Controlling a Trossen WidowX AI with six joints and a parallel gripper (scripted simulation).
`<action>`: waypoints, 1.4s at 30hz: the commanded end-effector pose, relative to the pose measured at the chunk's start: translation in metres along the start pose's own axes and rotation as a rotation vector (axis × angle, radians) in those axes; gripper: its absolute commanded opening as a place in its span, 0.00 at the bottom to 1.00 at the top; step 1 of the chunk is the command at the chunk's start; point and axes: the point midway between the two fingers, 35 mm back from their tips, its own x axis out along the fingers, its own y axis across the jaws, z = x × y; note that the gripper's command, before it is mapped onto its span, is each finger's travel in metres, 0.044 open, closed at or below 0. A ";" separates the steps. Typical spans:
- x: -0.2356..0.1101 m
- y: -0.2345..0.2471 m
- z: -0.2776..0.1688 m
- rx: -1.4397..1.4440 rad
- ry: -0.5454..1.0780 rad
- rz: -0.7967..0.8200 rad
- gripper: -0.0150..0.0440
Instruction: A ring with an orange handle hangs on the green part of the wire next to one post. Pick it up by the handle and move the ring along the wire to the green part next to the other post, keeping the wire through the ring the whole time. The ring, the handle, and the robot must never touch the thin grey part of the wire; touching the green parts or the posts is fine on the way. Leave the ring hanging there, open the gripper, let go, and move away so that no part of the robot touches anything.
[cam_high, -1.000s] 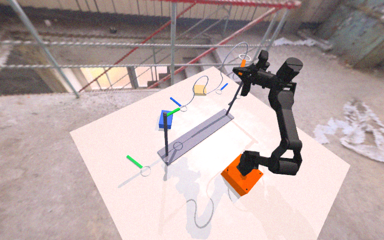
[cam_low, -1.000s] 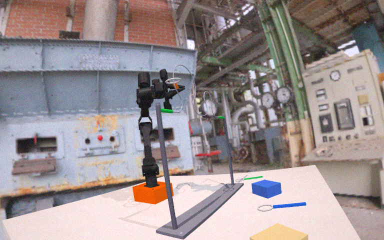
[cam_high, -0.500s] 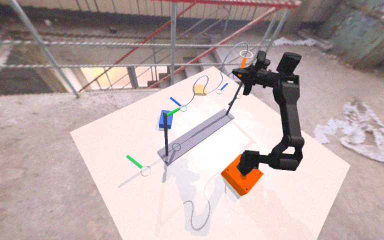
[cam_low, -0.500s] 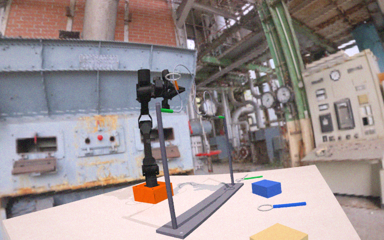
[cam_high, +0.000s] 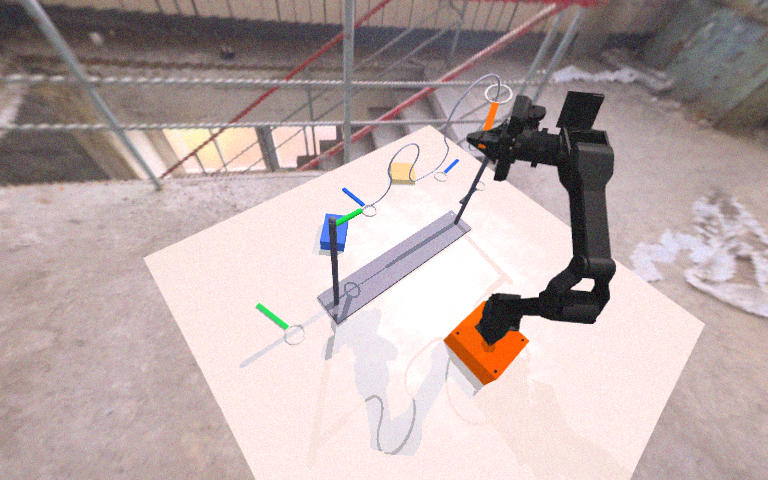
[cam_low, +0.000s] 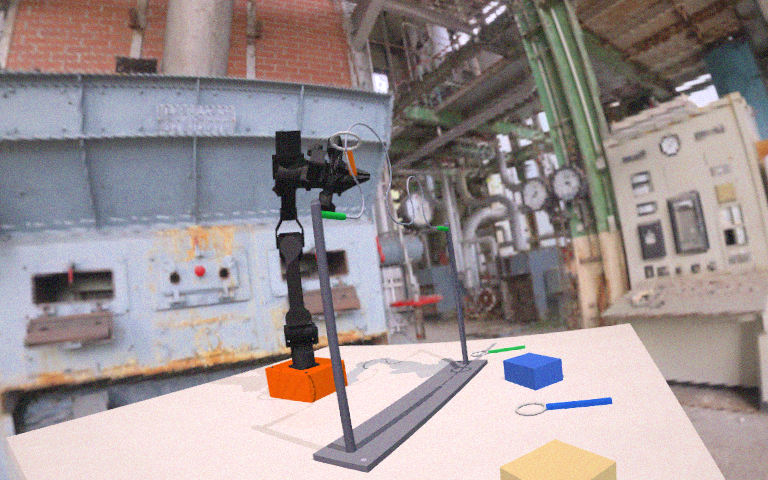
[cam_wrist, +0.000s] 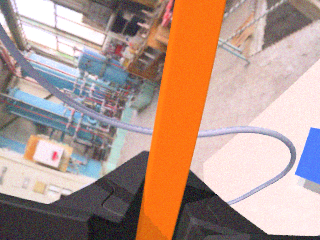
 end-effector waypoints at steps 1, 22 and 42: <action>0.001 -0.001 0.002 -0.039 -0.001 -0.024 0.00; 0.000 -0.010 0.003 -0.263 -0.011 -0.170 0.00; -0.002 -0.018 0.006 -0.485 -0.026 -0.314 0.00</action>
